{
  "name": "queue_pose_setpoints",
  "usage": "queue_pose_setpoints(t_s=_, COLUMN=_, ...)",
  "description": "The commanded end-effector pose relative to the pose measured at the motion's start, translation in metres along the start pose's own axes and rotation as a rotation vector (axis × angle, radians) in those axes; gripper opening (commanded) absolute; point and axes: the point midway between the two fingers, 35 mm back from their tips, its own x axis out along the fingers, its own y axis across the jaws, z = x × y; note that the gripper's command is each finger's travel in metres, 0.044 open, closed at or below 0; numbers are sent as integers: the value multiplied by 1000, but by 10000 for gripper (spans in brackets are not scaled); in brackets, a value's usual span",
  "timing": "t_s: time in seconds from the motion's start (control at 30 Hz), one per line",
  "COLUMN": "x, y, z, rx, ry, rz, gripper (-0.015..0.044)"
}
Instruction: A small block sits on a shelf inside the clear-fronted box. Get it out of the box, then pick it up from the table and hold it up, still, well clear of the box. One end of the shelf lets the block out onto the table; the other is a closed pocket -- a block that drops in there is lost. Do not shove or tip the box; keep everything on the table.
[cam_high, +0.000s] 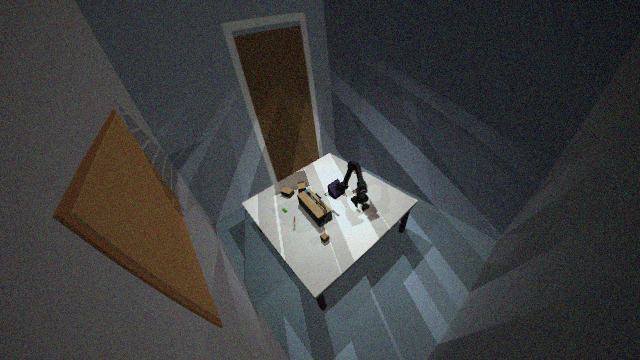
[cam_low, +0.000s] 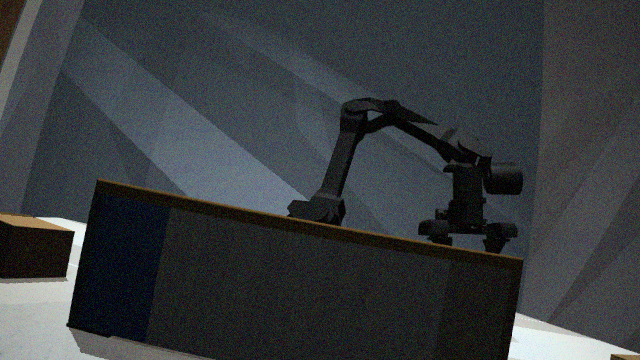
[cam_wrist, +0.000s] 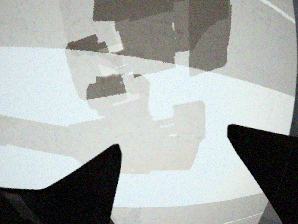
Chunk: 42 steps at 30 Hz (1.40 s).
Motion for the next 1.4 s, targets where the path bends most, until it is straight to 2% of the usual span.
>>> queue_pose_setpoints(t_s=0.0, x=4, y=5, z=-51, rx=167, ry=114, rz=43, gripper=400)
queue_pose_setpoints(t_s=0.1, x=1, y=15, z=-92, rx=296, ry=203, rz=67, gripper=400)
queue_pose_setpoints(t_s=0.37, x=-5, y=72, z=-167, rx=543, ry=282, rz=212, gripper=400)
queue_pose_setpoints(t_s=0.67, x=-62, y=121, z=-232, rx=819, ry=413, rz=159, gripper=400)
queue_pose_setpoints(t_s=1.0, x=-85, y=266, z=-256, rx=1234, ry=191, rz=240, gripper=400)
queue_pose_setpoints(t_s=1.23, x=-107, y=362, z=-232, rx=1535, ry=-35, rz=65, gripper=400)
queue_pose_setpoints(t_s=1.37, x=-111, y=378, z=-224, rx=1589, ry=-80, rz=3, gripper=400)
